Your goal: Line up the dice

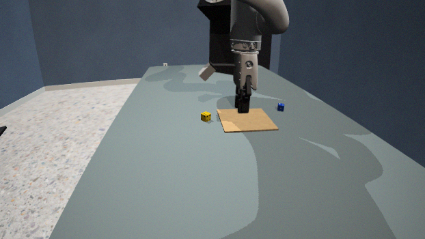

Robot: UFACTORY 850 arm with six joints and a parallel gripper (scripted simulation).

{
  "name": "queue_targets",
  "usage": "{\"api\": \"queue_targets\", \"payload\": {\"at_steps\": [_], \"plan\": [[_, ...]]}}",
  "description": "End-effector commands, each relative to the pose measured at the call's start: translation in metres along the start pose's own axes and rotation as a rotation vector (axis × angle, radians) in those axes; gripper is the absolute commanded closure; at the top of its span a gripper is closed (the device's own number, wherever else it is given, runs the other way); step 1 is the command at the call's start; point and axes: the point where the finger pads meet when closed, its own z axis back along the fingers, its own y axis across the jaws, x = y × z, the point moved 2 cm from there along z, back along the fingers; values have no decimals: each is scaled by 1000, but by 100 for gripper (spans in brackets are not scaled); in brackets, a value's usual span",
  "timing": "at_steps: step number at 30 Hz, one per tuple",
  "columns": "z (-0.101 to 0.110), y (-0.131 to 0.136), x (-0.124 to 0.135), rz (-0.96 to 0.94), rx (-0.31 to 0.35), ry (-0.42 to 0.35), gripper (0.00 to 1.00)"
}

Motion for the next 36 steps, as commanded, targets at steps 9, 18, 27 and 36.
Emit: {"api": "queue_targets", "payload": {"at_steps": [9,18,27,36], "plan": [[38,0,0,0,-1,0,64],[75,0,0,0,-1,0,64],[90,0,0,0,-1,0,64],[90,0,0,0,-1,0,0]]}}
